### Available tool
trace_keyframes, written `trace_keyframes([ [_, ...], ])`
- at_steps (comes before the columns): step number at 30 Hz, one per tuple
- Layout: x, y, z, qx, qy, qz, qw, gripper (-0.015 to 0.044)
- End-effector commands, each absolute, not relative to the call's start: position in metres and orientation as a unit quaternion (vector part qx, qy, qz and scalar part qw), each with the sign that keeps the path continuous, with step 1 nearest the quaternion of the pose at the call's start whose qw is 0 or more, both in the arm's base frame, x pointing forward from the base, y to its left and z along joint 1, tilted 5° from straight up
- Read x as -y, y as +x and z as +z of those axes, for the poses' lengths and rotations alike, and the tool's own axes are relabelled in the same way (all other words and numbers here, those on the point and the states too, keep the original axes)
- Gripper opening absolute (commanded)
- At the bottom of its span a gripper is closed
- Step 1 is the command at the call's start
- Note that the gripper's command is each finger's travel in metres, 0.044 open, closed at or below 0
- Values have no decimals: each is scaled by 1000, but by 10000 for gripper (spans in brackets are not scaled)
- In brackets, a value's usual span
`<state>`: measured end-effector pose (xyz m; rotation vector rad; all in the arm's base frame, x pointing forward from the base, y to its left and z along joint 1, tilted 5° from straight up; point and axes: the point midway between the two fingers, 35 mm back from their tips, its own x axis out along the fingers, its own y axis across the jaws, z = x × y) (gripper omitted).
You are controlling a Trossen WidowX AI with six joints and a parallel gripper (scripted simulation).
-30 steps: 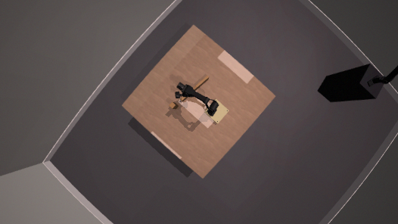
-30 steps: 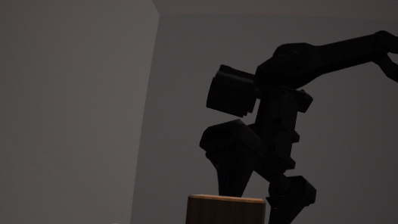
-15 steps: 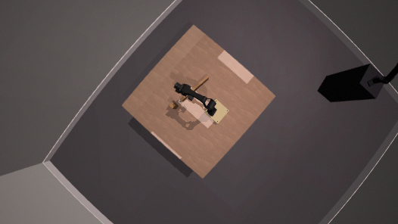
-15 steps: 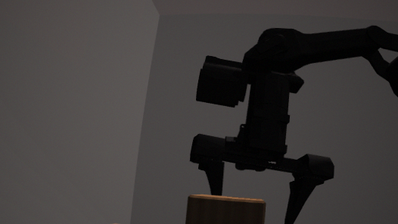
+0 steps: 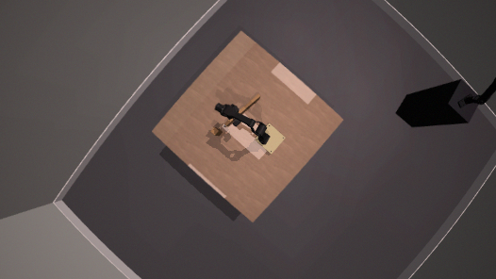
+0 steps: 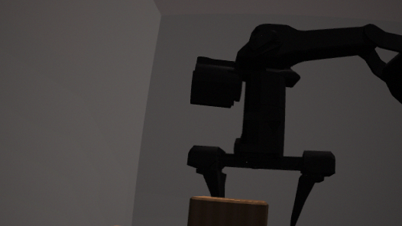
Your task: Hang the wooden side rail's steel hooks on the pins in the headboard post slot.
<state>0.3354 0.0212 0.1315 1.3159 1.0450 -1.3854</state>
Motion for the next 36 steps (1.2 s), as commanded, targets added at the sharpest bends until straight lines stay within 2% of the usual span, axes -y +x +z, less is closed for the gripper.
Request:
trace_keyframes([
  [1, -19, 336, 116, -421, 533, -571, 460, 440],
  [4, -18, 335, 96, -421, 533, -571, 460, 440],
  [36, -15, 337, 53, -421, 533, -571, 460, 440],
])
